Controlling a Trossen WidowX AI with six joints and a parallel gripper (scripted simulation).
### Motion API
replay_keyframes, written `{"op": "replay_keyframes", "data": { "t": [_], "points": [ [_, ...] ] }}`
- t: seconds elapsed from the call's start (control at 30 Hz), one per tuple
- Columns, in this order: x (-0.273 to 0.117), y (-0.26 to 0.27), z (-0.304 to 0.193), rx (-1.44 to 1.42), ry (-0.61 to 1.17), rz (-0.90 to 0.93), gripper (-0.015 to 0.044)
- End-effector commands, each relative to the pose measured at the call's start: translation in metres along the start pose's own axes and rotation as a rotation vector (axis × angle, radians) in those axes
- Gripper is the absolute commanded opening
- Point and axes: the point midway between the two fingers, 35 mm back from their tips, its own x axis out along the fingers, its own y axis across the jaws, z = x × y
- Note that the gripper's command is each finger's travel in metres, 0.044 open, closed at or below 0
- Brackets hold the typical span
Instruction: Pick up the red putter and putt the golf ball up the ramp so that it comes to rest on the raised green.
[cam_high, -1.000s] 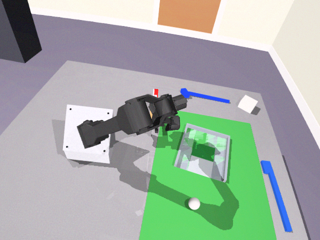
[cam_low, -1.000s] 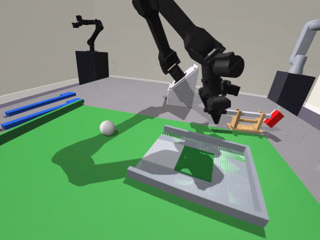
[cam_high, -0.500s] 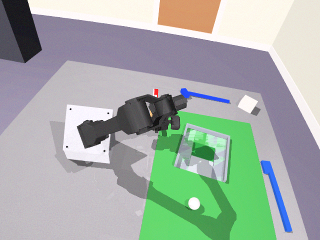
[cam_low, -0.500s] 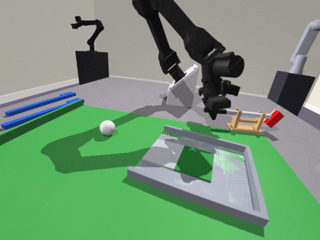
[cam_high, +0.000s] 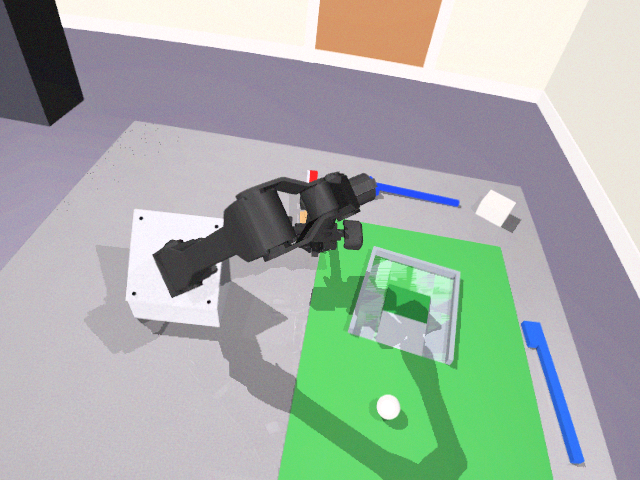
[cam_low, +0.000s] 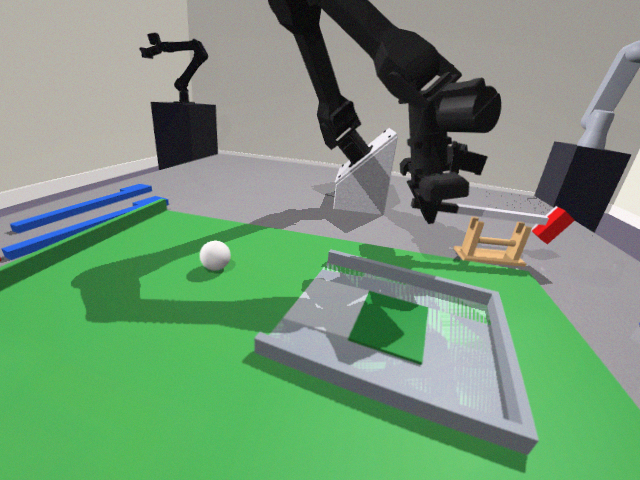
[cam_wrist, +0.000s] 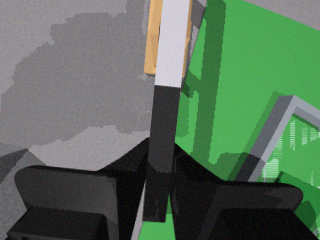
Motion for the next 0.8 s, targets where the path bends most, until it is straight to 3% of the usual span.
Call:
{"op": "replay_keyframes", "data": {
  "t": [0.0, 0.17, 0.33, 0.77],
  "points": [
    [-0.031, -0.004, 0.011, 0.008, -0.024, -0.016, 0.0],
    [-0.066, 0.0, 0.018, 0.008, -0.023, -0.015, 0.0],
    [-0.062, -0.001, 0.014, 0.017, -0.012, -0.02, 0.0],
    [-0.094, -0.013, -0.06, 0.439, 0.013, -0.055, 0.0]
  ]
}}
